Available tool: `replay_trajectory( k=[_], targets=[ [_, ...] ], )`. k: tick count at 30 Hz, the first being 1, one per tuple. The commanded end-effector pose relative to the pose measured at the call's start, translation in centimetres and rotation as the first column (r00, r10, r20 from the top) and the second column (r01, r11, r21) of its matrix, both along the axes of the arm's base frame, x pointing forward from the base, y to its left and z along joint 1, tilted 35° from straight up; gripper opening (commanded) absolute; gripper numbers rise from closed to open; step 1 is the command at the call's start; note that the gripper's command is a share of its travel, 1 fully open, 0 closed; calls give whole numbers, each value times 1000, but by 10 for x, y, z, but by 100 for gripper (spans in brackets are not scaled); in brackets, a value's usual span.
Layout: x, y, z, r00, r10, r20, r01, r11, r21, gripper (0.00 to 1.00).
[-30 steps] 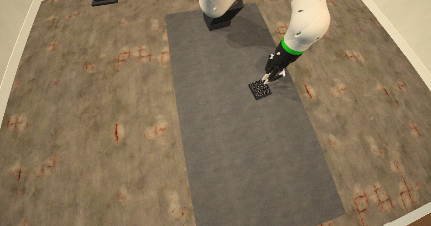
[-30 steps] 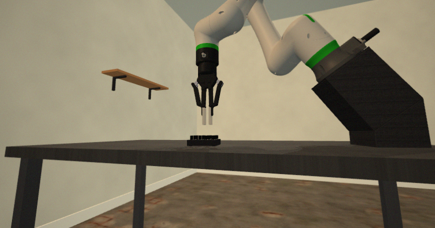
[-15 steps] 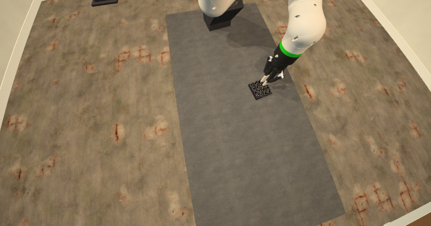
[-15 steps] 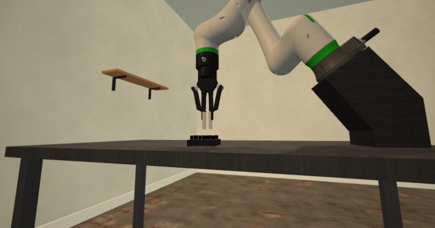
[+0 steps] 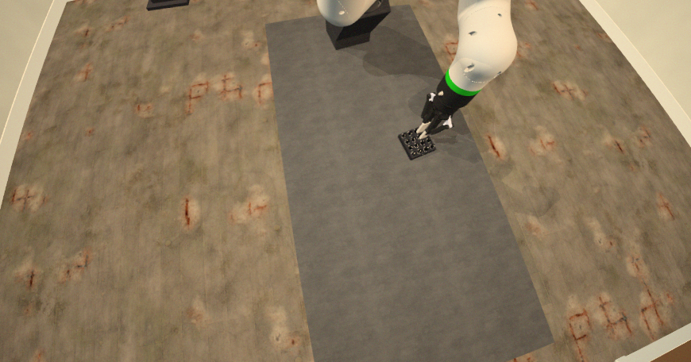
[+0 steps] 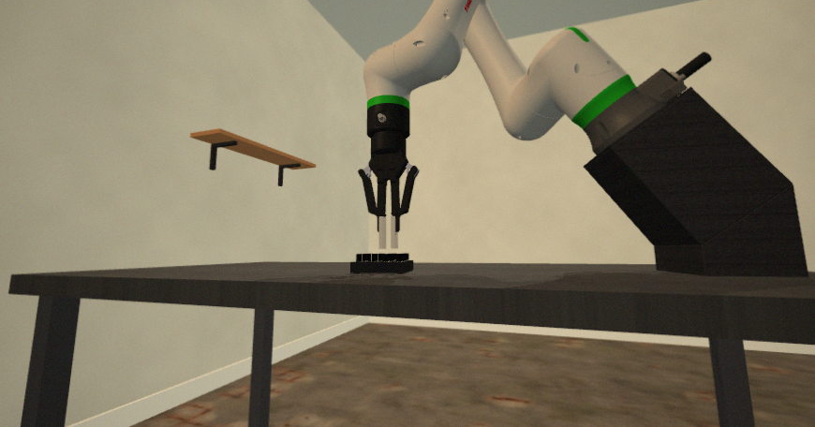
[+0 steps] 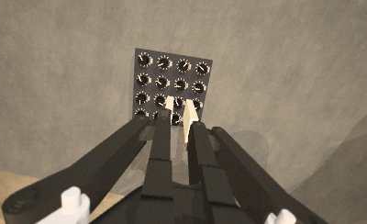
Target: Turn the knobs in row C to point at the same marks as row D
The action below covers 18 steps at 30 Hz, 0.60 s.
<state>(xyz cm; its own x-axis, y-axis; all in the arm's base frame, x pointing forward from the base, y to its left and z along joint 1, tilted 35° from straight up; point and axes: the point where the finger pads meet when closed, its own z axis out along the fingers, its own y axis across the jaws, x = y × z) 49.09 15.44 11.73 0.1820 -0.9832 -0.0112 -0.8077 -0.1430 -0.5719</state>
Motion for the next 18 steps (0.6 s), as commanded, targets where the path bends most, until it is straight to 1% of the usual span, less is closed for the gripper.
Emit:
replay_trajectory(
  k=[1,18],
  targets=[
    [1,0,-1,1000,0,0,0,1000,0,12],
    [2,1,-3,1000,0,0,0,1000,0,12]
  ],
)
